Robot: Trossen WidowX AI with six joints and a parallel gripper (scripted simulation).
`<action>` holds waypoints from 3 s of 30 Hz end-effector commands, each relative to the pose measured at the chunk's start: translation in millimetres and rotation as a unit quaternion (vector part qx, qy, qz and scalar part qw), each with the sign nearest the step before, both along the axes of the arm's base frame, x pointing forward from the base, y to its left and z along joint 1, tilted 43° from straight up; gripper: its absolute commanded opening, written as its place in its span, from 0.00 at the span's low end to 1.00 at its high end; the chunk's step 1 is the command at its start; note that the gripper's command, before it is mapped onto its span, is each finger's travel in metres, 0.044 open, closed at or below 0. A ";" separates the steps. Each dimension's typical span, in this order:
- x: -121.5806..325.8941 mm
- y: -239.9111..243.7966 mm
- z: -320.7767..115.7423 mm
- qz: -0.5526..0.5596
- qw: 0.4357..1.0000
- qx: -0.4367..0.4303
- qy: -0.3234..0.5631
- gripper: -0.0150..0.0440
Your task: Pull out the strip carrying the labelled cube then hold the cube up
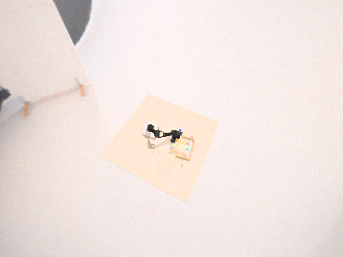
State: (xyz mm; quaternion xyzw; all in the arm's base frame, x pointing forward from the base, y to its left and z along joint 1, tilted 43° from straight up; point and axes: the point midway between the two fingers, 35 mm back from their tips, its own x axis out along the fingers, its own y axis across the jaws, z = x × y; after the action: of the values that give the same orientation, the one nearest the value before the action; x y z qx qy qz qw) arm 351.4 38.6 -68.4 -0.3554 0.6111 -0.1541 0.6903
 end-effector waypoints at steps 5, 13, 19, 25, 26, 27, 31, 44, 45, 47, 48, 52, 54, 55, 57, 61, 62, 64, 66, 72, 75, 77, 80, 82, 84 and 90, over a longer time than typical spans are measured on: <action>-17.7 -7.7 -3.1 -0.002 1.000 -0.005 0.008 0.25; -28.7 -11.7 -3.2 -0.002 1.000 -0.005 0.008 0.25; -37.5 -14.9 -3.2 -0.002 1.000 -0.006 0.009 0.25; -46.0 -18.0 -3.2 -0.002 1.000 -0.006 0.009 0.25; -47.4 -18.5 -3.2 -0.002 1.000 -0.006 0.009 0.25; -48.7 -19.0 -3.2 -0.002 1.000 -0.006 0.009 0.25; -54.1 -20.9 -3.1 -0.002 1.000 -0.006 0.009 0.25; -72.7 -27.2 -2.6 -0.002 1.000 -0.006 0.010 0.25; -74.1 -27.7 -2.6 -0.002 1.000 -0.006 0.010 0.25; -76.9 -28.6 -2.5 -0.002 1.000 -0.006 0.010 0.25; -78.3 -29.1 -2.5 -0.002 1.000 -0.006 0.010 0.25; -83.8 -30.9 -2.3 -0.002 1.000 -0.006 0.010 0.25; -86.5 -31.8 -2.2 -0.002 1.000 -0.006 0.010 0.25; -87.8 -32.3 -2.2 -0.002 1.000 -0.006 0.010 0.25; -90.5 -33.2 -2.1 -0.002 1.000 -0.006 0.010 0.25; -95.7 -35.0 -1.9 -0.002 1.000 -0.006 0.011 0.25; -97.0 -35.4 -1.9 -0.002 1.000 -0.006 0.011 0.25; -99.6 -36.3 -1.8 -0.002 1.000 -0.006 0.011 0.25; -102.1 -37.1 -1.7 -0.002 1.000 -0.006 0.011 0.25; -109.5 -39.6 -1.4 -0.002 1.000 -0.006 0.011 0.25; -113.1 -40.8 -1.3 -0.002 1.000 -0.006 0.011 0.25; -115.5 -41.6 -1.2 -0.002 1.000 -0.007 0.011 0.25; -119.1 -42.8 -1.1 -0.002 1.000 -0.007 0.011 0.25; -121.8 -43.8 -1.0 -0.002 1.000 -0.007 0.012 0.25; -124.3 -44.6 -0.9 -0.002 1.000 -0.007 0.012 0.25; -131.6 -47.0 -0.6 -0.002 1.000 -0.007 0.012 0.25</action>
State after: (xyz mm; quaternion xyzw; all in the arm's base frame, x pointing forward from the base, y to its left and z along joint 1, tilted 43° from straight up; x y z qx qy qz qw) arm 233.9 -0.6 -66.1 -0.3583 0.6076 -0.1526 0.6922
